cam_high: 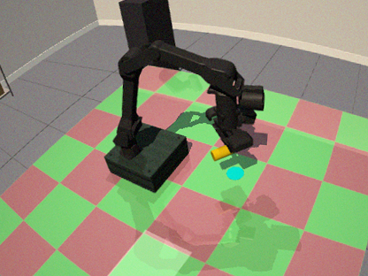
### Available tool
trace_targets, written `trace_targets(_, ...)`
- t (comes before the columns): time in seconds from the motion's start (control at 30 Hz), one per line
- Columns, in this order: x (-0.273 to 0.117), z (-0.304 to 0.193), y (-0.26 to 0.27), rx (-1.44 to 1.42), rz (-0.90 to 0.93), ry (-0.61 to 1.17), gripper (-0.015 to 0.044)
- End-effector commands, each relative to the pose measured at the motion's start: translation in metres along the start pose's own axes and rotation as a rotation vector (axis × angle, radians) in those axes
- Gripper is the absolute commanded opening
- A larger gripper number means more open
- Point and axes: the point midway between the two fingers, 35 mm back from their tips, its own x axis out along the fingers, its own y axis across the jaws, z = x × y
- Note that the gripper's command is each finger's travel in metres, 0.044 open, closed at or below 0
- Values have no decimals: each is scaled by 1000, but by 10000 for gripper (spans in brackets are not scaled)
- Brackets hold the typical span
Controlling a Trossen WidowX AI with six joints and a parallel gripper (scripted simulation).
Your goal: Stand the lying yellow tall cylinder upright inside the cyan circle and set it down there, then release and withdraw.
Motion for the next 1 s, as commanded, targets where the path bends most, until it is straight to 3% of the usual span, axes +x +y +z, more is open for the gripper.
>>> trace_targets(0.0,0,10,6,-78,5,-2,105)
trace_targets(0.37,0,28,21,-241,9,-1,105)
trace_targets(0.97,14,39,14,-187,23,-106,105)
